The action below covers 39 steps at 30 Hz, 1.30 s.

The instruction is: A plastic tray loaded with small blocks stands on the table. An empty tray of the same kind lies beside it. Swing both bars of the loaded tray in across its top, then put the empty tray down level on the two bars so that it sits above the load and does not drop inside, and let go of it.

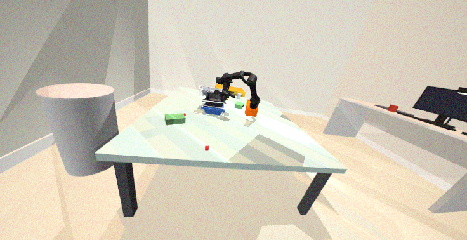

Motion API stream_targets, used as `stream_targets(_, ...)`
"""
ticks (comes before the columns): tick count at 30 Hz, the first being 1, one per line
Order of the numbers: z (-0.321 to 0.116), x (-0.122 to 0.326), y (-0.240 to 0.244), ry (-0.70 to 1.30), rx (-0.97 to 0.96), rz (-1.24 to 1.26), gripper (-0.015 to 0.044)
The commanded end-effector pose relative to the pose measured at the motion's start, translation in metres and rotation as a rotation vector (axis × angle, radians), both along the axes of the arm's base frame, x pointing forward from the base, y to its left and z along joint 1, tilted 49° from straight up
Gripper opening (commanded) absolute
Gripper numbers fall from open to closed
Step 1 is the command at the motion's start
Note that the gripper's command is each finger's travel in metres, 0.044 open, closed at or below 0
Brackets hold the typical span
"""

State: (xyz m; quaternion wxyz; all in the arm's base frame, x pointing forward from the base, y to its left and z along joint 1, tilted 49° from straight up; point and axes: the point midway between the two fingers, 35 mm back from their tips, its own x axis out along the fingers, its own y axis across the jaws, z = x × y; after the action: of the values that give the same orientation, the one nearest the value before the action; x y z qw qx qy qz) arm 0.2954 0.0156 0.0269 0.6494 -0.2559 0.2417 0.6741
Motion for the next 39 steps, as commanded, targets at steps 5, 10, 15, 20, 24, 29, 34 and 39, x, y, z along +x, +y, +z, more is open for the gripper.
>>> stream_targets(5,-0.0001,-0.0020,0.0074,0.002,0.002,0.028,0.0059)
stream_targets(10,-0.0001,-0.0020,0.0074,0.002,0.002,0.028,0.0132)
stream_targets(15,-0.0001,-0.0020,0.0074,0.002,0.002,0.028,0.0205)
stream_targets(20,-0.0001,-0.0020,0.0074,0.002,0.002,0.028,0.0279)
stream_targets(24,-0.0001,-0.0020,0.0074,0.002,0.002,0.028,0.0337)
stream_targets(29,-0.0001,-0.0020,0.0074,0.002,0.002,0.028,0.0411)
stream_targets(34,-0.0004,-0.0024,0.0073,0.007,0.000,0.026,0.0440)
stream_targets(39,0.0012,-0.0017,0.0051,0.007,-0.001,0.026,0.0440)
